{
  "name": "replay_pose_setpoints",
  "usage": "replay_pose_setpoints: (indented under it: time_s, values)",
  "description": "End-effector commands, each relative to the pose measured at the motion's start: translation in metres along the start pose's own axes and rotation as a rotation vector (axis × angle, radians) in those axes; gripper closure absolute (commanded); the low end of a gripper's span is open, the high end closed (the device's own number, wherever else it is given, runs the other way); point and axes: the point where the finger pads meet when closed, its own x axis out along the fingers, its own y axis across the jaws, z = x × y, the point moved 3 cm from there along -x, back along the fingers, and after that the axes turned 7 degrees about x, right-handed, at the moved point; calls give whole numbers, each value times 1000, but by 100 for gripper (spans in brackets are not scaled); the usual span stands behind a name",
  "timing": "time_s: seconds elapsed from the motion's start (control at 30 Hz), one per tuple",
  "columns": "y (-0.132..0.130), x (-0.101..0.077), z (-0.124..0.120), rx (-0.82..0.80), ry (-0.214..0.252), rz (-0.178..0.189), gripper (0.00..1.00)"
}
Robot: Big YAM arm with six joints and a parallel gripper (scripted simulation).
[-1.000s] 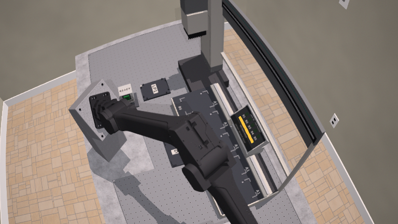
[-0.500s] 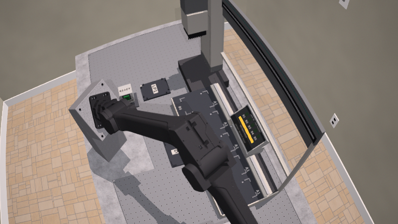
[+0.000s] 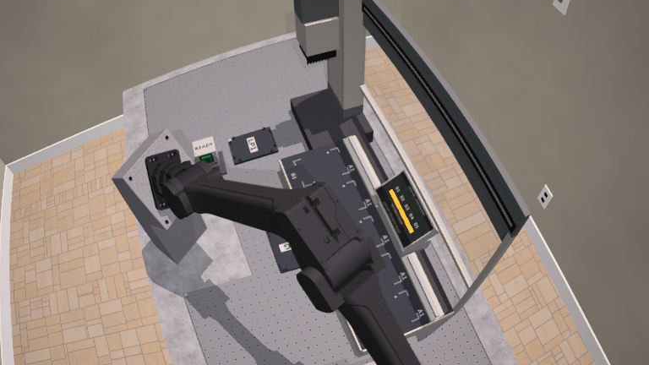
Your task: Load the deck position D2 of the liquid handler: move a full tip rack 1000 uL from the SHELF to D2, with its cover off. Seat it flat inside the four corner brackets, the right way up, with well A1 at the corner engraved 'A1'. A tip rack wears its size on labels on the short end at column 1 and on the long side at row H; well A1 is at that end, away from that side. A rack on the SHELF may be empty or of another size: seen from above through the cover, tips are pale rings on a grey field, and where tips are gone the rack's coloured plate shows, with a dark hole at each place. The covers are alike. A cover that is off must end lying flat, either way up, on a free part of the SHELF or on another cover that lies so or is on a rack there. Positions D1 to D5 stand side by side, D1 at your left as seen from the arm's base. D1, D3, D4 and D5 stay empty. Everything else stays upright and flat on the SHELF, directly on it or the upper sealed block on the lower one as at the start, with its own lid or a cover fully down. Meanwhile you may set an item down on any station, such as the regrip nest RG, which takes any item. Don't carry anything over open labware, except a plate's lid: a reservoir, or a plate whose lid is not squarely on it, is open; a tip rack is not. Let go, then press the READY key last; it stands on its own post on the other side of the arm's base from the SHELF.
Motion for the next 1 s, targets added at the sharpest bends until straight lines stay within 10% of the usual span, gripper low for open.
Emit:
replay_pose_setpoints:
  time_s: [0.0,0.97]
  values:
    - [15,-10,20,-5,-43,27,100]
    - [15,-10,20,-5,-43,27,100]
